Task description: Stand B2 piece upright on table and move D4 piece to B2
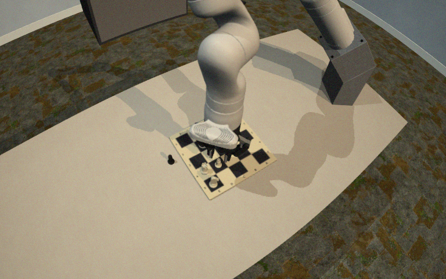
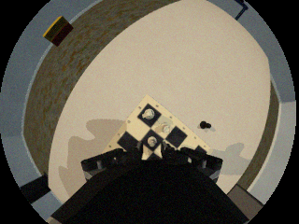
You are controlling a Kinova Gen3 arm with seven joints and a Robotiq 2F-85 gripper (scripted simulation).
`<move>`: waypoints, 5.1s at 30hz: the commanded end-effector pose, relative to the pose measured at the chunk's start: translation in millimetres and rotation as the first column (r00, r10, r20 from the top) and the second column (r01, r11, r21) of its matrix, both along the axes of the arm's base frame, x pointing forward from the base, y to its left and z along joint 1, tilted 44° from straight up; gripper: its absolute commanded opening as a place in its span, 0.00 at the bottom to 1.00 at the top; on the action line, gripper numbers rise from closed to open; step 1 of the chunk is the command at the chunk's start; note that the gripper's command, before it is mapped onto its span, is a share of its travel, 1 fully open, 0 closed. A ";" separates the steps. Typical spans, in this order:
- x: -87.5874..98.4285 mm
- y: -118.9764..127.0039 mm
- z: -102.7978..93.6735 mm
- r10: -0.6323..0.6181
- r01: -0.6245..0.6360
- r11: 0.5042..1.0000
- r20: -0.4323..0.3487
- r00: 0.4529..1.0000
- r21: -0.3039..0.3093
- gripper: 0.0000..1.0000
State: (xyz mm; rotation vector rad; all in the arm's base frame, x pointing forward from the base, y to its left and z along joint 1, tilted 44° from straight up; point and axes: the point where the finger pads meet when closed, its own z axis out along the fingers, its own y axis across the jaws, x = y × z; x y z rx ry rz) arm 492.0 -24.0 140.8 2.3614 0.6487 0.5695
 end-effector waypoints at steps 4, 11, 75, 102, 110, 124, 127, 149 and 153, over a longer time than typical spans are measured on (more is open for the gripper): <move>0.1 0.5 0.3 0.001 -0.001 1.000 0.001 1.000 0.001 0.34; 0.1 0.5 0.3 0.001 -0.001 1.000 0.001 1.000 0.001 0.34; 17.9 -14.2 -23.4 0.001 -0.001 1.000 0.001 1.000 0.001 0.34; 17.9 -14.2 -23.4 0.001 -0.001 1.000 0.001 1.000 0.001 0.00; 17.9 -14.2 -23.4 0.001 -0.001 1.000 0.001 1.000 0.001 0.00; 16.0 -12.6 -20.8 0.001 -0.001 1.000 0.001 1.000 0.001 0.00; 13.4 -10.5 -17.4 0.001 -0.001 1.000 0.001 1.000 0.001 0.00; -21.3 18.3 28.9 0.001 -0.001 1.000 0.001 1.000 0.001 0.00; -26.8 22.8 36.2 0.001 -0.001 1.000 0.001 1.000 0.001 0.00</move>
